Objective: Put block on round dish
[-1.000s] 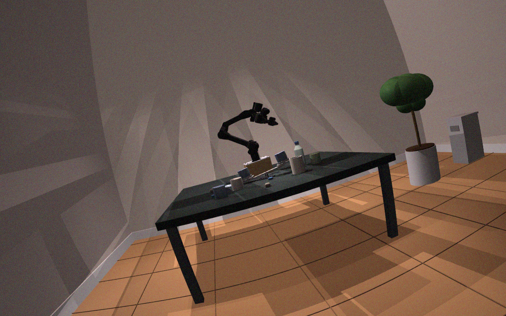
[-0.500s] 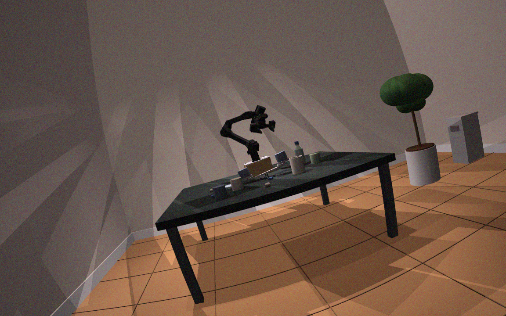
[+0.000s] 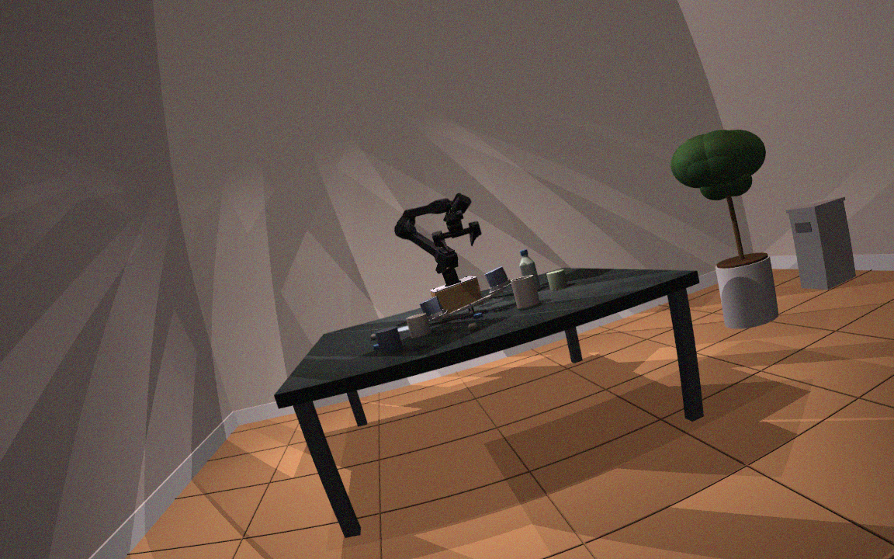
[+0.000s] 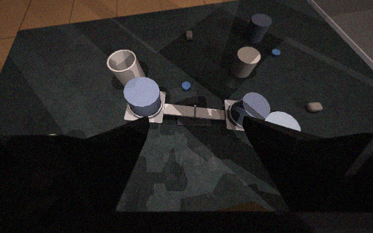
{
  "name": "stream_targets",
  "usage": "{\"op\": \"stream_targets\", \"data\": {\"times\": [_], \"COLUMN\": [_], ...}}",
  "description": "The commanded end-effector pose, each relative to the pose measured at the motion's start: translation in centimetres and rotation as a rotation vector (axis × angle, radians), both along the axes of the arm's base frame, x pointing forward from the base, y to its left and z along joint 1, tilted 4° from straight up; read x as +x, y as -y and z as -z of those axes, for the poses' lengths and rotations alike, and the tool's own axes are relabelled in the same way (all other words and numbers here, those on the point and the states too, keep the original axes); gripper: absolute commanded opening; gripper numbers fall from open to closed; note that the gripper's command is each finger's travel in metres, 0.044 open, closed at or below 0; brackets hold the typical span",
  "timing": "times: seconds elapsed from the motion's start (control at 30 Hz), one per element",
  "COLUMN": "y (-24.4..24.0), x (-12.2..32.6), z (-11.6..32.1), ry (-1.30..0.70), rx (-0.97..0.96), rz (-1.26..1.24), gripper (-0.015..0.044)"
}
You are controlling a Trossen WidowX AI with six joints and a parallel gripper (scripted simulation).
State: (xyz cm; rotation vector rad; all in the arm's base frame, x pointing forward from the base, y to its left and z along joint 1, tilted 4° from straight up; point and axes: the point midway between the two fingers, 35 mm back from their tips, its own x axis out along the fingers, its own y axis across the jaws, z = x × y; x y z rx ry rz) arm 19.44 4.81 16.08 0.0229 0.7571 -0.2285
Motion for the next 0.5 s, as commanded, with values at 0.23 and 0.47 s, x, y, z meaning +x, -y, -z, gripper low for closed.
{"op": "stream_targets", "data": {"times": [0.23, 0.47], "y": [1.0, 2.0], "x": [0.5, 1.7], "z": [0.7, 1.2], "ry": [-0.08, -0.226], "rx": [-0.084, -0.229], "rz": [0.001, -0.112], "gripper": [0.044, 0.044]}}
